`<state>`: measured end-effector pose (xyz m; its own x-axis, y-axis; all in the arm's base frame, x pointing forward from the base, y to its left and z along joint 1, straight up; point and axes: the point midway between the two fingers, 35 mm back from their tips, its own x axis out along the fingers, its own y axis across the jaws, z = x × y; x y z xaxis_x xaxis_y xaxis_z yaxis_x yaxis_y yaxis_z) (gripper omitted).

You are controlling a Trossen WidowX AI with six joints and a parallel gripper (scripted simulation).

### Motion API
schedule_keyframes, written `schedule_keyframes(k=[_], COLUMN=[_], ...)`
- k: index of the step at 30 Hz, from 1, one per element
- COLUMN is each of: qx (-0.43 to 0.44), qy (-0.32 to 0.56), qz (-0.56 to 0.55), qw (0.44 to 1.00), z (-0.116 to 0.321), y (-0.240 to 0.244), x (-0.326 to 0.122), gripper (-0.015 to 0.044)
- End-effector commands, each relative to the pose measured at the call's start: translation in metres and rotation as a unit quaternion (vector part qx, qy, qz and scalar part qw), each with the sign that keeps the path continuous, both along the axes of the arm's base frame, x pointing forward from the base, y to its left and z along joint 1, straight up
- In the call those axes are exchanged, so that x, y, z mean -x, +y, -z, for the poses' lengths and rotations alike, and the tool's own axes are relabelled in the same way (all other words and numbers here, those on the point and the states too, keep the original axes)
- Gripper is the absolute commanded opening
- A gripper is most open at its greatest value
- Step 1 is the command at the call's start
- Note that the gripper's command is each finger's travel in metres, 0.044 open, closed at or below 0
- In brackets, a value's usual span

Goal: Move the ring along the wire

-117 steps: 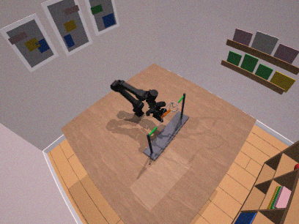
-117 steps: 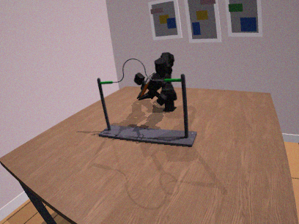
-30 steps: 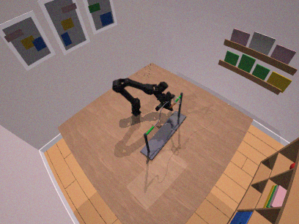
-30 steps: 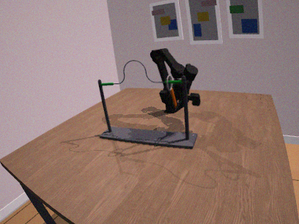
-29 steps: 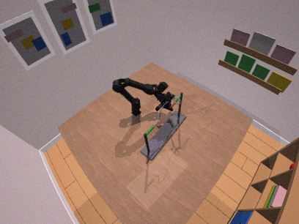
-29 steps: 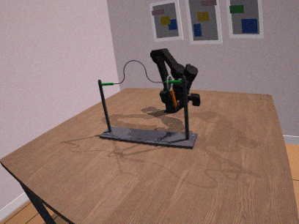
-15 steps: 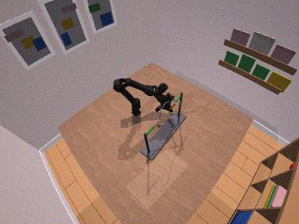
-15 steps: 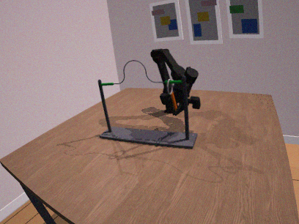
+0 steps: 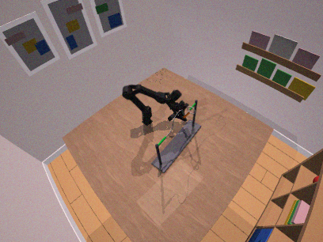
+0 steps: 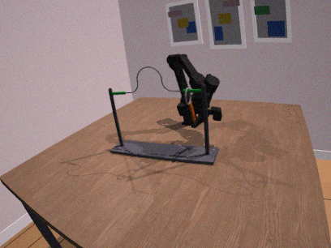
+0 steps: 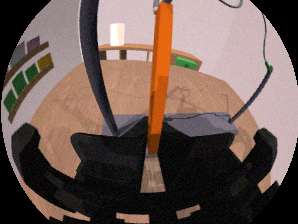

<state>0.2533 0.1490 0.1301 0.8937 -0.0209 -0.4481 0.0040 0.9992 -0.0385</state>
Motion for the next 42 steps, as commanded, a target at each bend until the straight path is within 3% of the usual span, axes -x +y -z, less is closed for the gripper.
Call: schedule_keyframes(k=[1, 11, 27, 42], qx=[0.0, 0.0, 0.0, 0.0], qy=[0.0, 0.001, 0.002, 0.002], qz=[0.0, 0.0, 0.002, 0.002], qw=[1.0, 1.0, 1.0, 1.0], z=[0.0, -0.001, -0.021, -0.021], y=[0.0, 0.0, 0.001, 0.001], x=[0.0, 0.002, 0.045, 0.045], gripper=[-0.0097, 0.016, 0.016, 0.016])
